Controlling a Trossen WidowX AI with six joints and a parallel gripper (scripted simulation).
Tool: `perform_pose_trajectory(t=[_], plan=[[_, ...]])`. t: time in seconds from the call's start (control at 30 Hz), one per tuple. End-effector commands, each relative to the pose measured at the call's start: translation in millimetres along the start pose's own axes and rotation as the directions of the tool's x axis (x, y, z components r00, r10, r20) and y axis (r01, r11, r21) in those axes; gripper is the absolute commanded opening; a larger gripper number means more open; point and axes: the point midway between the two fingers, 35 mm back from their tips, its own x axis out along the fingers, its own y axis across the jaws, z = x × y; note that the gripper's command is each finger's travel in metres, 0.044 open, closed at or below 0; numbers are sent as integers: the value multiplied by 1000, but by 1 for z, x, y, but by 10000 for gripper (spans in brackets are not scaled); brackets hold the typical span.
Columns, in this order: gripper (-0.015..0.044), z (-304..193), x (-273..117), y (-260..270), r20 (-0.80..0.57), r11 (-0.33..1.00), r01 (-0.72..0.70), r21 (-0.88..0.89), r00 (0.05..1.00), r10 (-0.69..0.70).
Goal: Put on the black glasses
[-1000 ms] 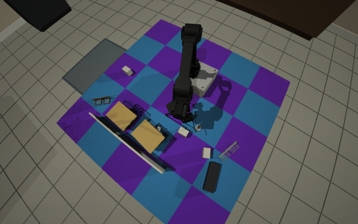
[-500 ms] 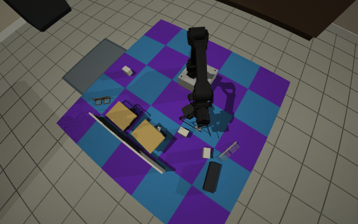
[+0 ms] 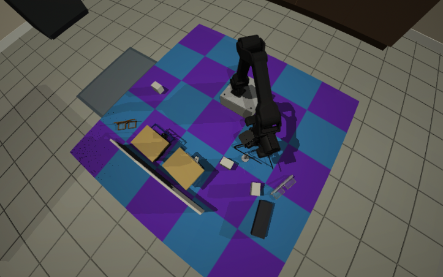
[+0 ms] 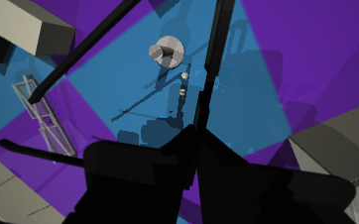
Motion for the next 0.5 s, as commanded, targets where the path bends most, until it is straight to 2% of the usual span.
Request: perform_pose_trajectory(t=[0.0, 0.23, 0.47], plan=[[0, -1, 13, 0, -4, 1000, 6, 8, 1000, -6], [0, -1, 54, -1, -4, 1000, 6, 8, 1000, -6], [0, -2, 58, -3, -4, 1000, 6, 8, 1000, -6]])
